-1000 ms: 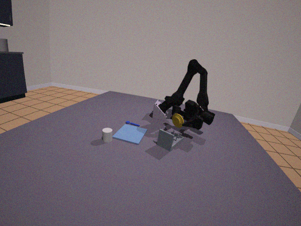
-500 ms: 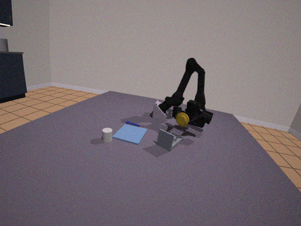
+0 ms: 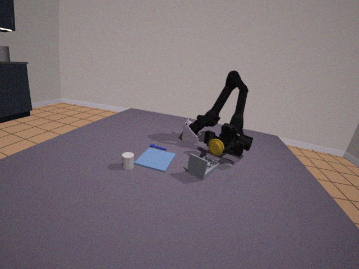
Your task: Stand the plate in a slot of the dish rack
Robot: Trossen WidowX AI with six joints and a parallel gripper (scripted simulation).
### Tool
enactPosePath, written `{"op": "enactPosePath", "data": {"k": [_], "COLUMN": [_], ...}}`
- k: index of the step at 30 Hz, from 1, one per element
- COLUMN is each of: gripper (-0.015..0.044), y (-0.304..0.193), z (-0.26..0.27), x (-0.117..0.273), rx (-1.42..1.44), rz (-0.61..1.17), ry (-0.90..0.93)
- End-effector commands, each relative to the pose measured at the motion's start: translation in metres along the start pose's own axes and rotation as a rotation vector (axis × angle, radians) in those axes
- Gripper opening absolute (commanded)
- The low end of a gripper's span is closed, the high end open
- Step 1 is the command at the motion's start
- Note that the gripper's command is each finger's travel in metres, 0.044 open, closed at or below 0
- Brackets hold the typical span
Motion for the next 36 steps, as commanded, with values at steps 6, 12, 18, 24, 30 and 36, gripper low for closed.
{"op": "enactPosePath", "data": {"k": [6,12,18,24,30,36], "gripper": [0.0000,0.0000,0.0000,0.0000,0.0000,0.0000], "y": [-0.011,-0.011,-0.011,-0.012,-0.031,-0.027], "z": [0.001,0.000,-0.001,-0.002,0.002,0.000], "x": [-0.011,-0.019,-0.024,-0.029,-0.030,-0.029], "rx": [0.000,-0.002,-0.003,-0.007,-0.011,0.004], "rz": [-0.002,-0.001,-0.001,-0.001,0.001,0.010], "ry": [0.000,-0.001,0.001,0.002,0.004,0.003]}}
Point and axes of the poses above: the point midway between the two fingers, 35 mm back from their tips, its own x axis back along the fingers, its own z axis across the jaws, y = z × x, the point moved 7 cm from there along x, back along the fingers, and after that the axes turned 14 degrees about x, right-handed, at the moved point
